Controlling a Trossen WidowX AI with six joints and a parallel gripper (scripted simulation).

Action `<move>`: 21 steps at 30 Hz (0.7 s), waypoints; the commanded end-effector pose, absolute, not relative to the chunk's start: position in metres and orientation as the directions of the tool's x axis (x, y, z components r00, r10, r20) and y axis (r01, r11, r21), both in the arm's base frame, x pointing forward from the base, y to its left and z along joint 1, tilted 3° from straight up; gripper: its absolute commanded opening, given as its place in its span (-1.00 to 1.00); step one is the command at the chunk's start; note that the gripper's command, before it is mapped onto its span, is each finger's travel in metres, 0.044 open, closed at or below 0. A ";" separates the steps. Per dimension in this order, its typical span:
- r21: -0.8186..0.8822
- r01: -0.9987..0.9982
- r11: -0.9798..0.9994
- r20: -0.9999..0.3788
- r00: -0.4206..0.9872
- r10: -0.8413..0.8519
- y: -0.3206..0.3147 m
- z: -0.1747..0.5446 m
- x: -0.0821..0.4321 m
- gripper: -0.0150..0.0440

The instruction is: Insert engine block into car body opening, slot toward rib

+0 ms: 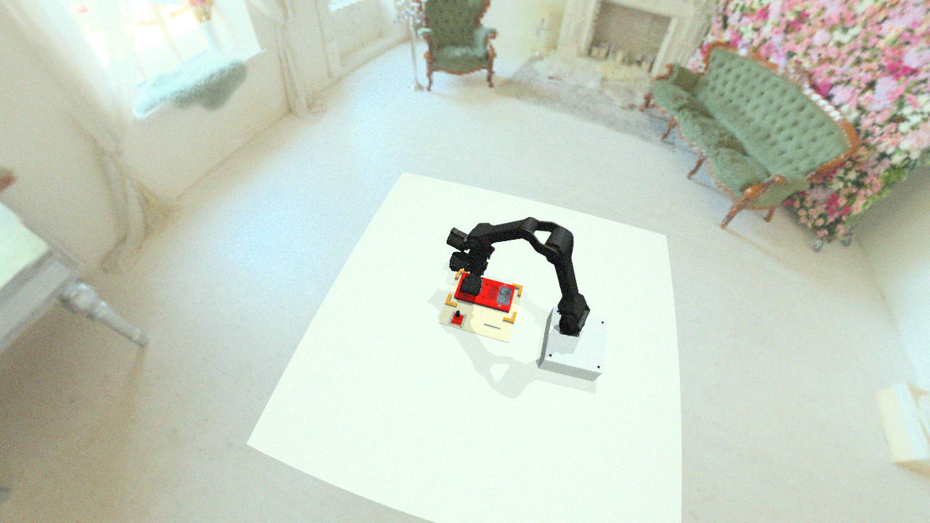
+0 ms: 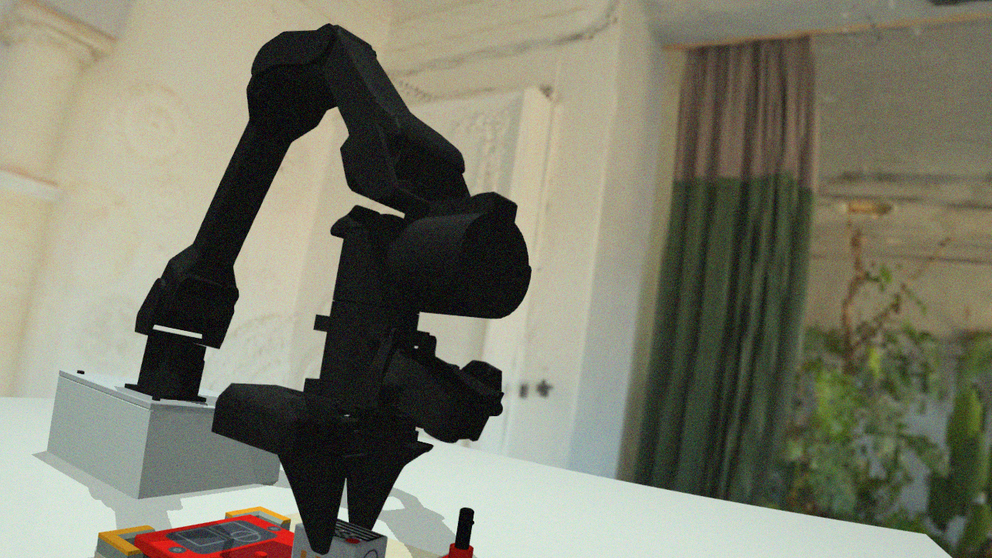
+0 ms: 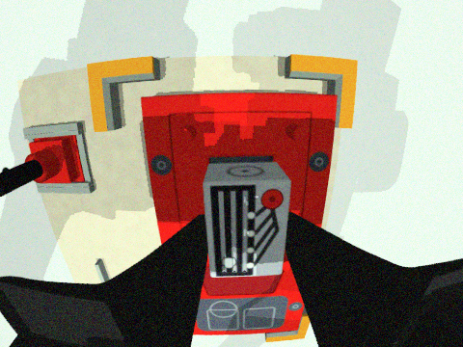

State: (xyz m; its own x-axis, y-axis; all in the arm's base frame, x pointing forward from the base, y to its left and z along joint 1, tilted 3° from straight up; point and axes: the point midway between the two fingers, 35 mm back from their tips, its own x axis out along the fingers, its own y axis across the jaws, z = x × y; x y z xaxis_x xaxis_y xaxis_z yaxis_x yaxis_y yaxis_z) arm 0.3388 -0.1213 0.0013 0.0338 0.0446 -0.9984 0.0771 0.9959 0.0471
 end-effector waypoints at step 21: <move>0.047 0.081 0.996 -0.998 0.035 0.044 -0.121 -0.002 0.339 0.05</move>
State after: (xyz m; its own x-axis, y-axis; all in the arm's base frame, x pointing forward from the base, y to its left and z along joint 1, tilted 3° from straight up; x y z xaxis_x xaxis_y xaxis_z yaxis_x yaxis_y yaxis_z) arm 0.3389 -0.1212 -0.0019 0.0338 0.0447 -0.9984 0.0797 0.9957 0.0472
